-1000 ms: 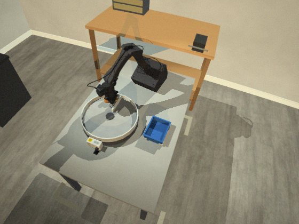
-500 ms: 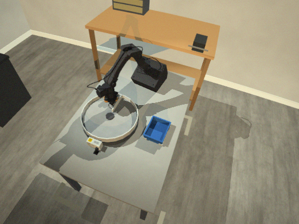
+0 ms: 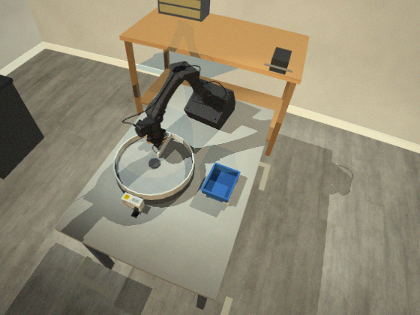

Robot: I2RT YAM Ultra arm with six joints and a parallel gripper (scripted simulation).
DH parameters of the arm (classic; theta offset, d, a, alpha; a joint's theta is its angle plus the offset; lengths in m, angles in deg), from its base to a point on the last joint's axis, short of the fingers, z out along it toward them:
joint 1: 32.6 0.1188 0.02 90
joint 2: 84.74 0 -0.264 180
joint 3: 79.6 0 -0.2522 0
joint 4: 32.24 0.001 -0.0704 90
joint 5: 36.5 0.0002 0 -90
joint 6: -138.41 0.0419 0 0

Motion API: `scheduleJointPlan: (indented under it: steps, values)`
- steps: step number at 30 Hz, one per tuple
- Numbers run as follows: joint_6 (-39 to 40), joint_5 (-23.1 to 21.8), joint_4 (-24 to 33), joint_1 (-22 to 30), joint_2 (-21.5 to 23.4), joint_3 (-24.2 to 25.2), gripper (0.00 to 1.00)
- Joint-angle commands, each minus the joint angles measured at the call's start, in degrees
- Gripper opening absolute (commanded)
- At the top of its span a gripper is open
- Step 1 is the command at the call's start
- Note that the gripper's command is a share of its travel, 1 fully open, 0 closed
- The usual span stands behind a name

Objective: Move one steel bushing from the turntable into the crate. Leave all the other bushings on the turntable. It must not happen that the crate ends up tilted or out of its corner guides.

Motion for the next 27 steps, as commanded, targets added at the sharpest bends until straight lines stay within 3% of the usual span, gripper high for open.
scheduleJointPlan:
  steps: [1,27]
  values:
    - [0.34,0.79,-0.55,0.15,0.73,-0.39,0.15]
    - [0.36,0.82,-1.2,0.34,-0.72,0.71,0.15]
